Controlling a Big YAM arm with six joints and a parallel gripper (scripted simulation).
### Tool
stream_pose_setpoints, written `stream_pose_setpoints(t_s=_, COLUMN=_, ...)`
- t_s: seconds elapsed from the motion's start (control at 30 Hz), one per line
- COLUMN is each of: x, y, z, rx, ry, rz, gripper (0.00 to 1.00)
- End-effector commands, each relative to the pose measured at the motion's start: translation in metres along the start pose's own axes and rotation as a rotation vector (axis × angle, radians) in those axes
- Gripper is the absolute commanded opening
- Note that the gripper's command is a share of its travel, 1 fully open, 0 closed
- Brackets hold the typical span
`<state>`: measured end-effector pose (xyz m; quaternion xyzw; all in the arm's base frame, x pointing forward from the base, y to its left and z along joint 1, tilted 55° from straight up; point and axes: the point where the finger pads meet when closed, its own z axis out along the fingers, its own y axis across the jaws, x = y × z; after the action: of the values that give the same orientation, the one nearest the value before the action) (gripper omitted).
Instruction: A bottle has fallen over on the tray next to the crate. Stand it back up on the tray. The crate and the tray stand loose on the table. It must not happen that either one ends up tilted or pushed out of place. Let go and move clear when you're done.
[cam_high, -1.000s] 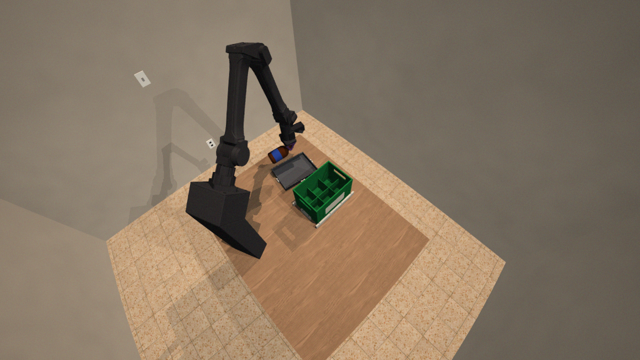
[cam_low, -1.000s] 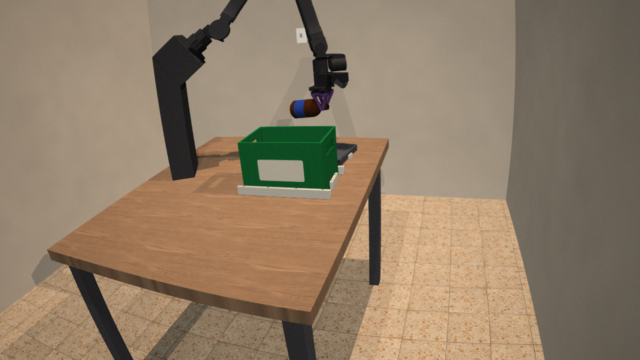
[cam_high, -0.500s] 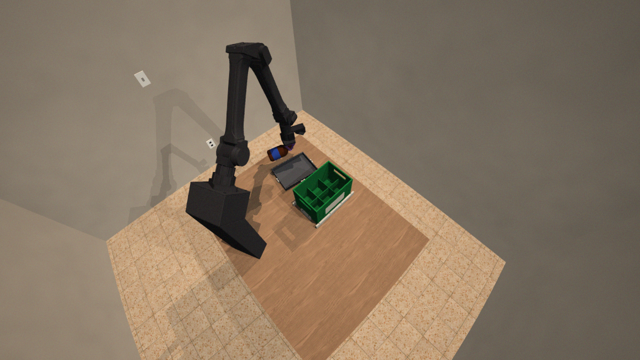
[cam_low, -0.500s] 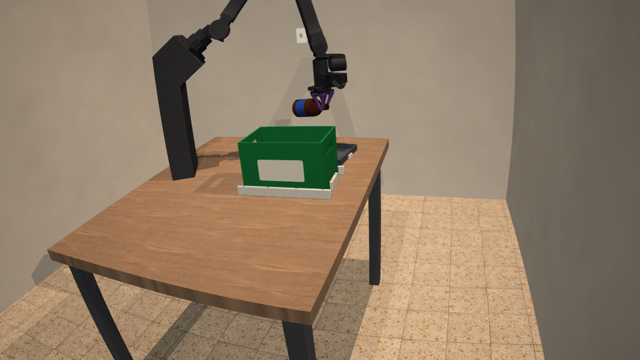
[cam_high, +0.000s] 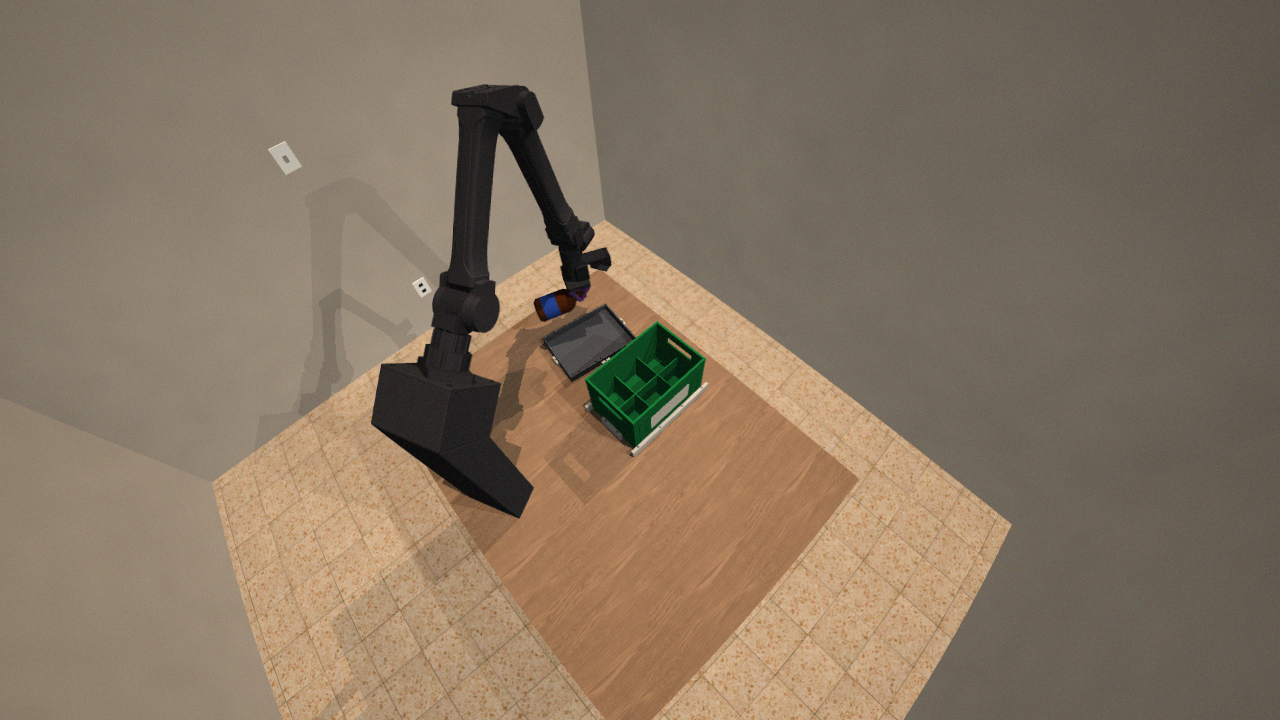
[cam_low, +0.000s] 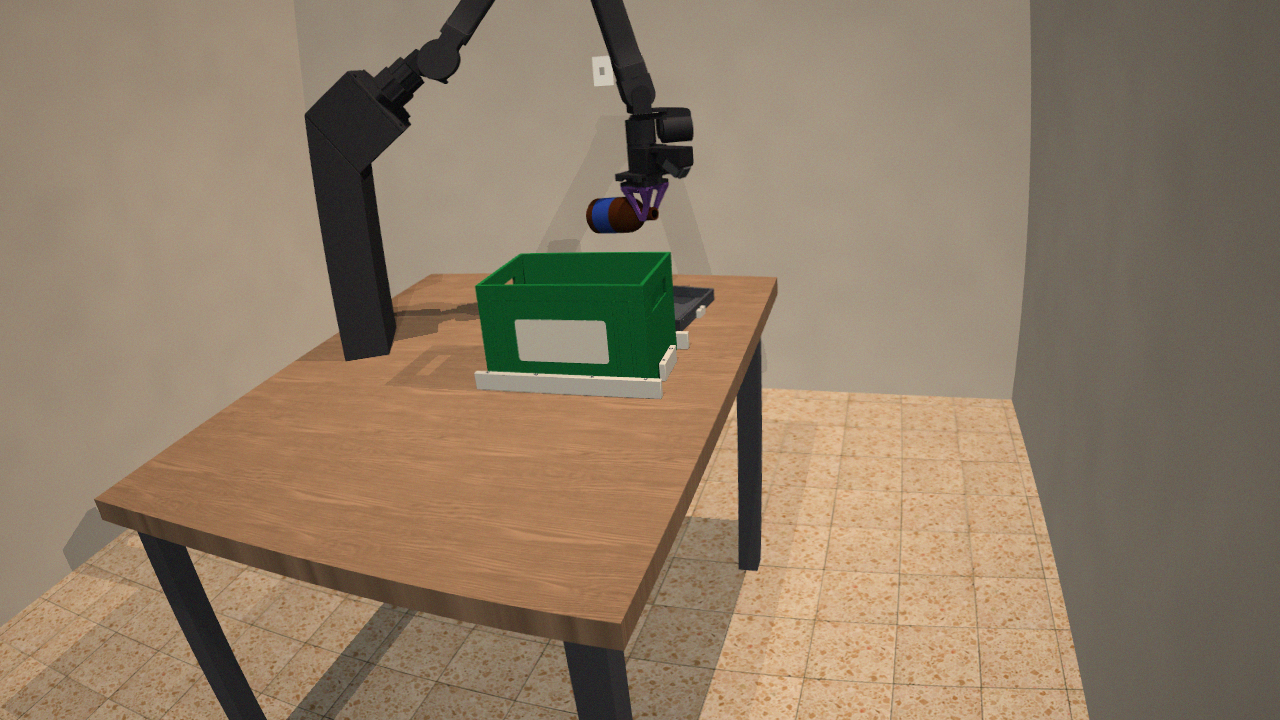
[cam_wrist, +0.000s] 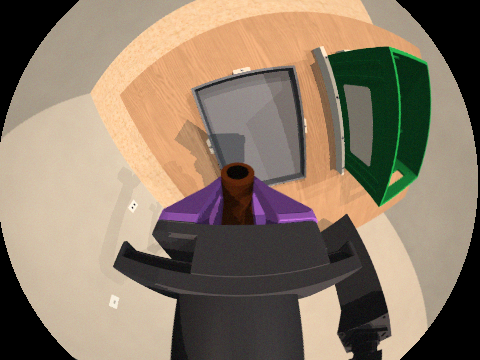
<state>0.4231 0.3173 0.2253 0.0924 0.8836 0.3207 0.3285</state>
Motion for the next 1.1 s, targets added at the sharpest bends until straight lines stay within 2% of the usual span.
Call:
stream_pose_setpoints(t_s=0.0, x=-0.0033, y=0.0, z=-0.0144, rx=-0.007, ry=-0.011, rz=0.013, gripper=0.0)
stream_pose_setpoints(t_s=1.07, x=-0.0033, y=0.0, z=-0.0144, rx=-0.007, ry=-0.01, rz=0.038, gripper=0.0)
